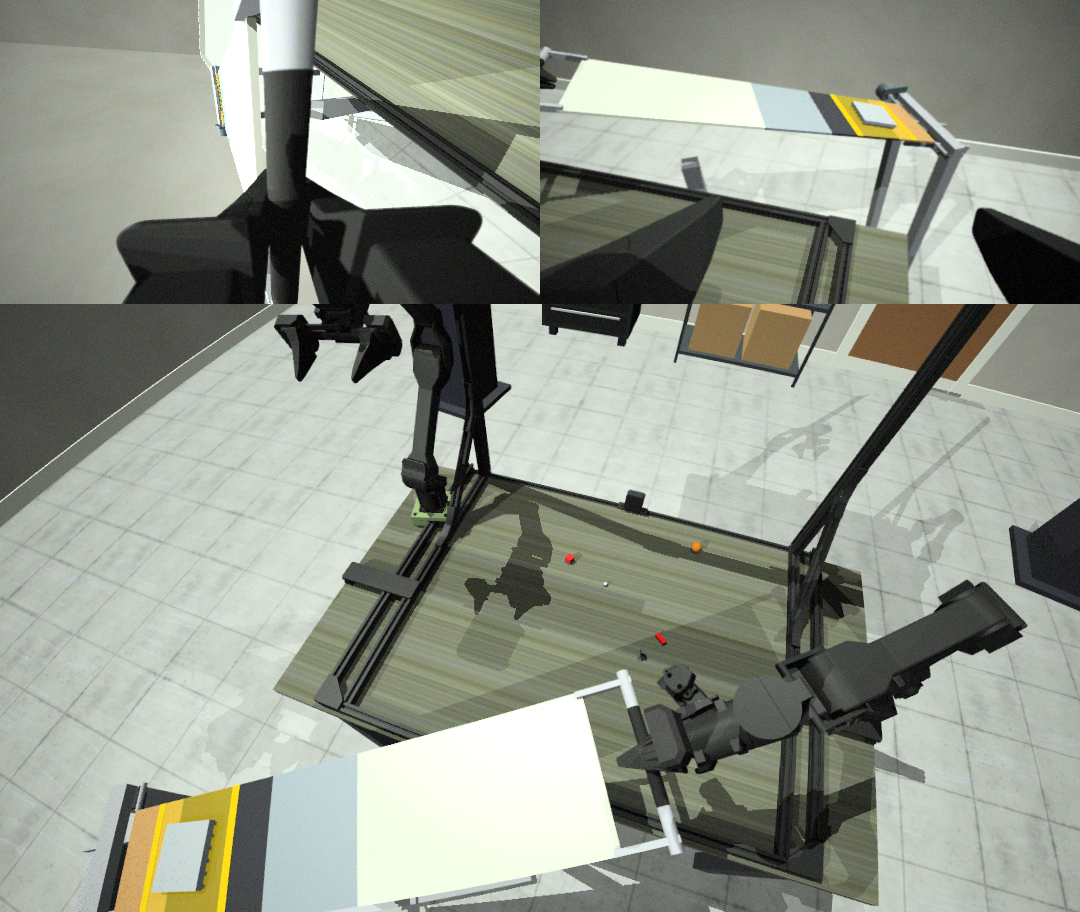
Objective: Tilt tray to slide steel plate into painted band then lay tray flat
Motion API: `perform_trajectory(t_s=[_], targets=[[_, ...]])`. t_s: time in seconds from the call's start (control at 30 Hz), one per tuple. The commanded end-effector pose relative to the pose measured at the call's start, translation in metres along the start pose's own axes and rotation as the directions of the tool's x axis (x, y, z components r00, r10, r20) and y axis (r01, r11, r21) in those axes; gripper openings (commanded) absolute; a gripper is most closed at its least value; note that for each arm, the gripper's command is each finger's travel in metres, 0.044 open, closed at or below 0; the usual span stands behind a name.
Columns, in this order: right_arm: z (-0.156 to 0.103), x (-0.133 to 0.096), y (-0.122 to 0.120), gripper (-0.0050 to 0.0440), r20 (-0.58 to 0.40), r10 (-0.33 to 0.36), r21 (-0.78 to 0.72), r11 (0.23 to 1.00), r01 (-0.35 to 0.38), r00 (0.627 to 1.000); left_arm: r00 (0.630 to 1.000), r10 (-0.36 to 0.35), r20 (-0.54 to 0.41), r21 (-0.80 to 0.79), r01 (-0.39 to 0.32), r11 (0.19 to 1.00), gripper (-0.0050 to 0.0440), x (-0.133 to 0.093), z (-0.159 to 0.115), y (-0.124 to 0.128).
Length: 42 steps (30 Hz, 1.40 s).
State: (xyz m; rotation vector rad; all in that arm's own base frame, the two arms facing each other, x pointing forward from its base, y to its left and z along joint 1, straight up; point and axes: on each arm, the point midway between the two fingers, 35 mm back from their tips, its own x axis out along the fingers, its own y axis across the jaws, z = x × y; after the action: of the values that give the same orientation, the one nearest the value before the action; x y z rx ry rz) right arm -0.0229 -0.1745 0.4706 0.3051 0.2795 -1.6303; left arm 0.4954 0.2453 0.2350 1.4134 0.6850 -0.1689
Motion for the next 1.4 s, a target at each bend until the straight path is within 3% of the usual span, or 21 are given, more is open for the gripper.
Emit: perform_trajectory(t_s=[0.0,0.27,1.37], targets=[[0.000,0.000,0.000,0.0440,0.000,0.001,-0.002,1.000,-0.001,1.000,1.000,0.000,-0.003,0.001,0.000,1.000,0.0000,-0.004,0.000,0.002],[0.000,0.000,0.000,0.0440,0.000,0.001,-0.002,1.000,-0.001,1.000,1.000,0.000,-0.003,0.001,0.000,1.000,0.0000,-0.003,0.000,-0.001],[0.000,0.000,0.000,0.0440,0.000,0.001,-0.002,1.000,-0.001,1.000,0.983,-0.182,-0.003,0.001,0.182,0.983,0.0000,0.019,-0.001,-0.071]])
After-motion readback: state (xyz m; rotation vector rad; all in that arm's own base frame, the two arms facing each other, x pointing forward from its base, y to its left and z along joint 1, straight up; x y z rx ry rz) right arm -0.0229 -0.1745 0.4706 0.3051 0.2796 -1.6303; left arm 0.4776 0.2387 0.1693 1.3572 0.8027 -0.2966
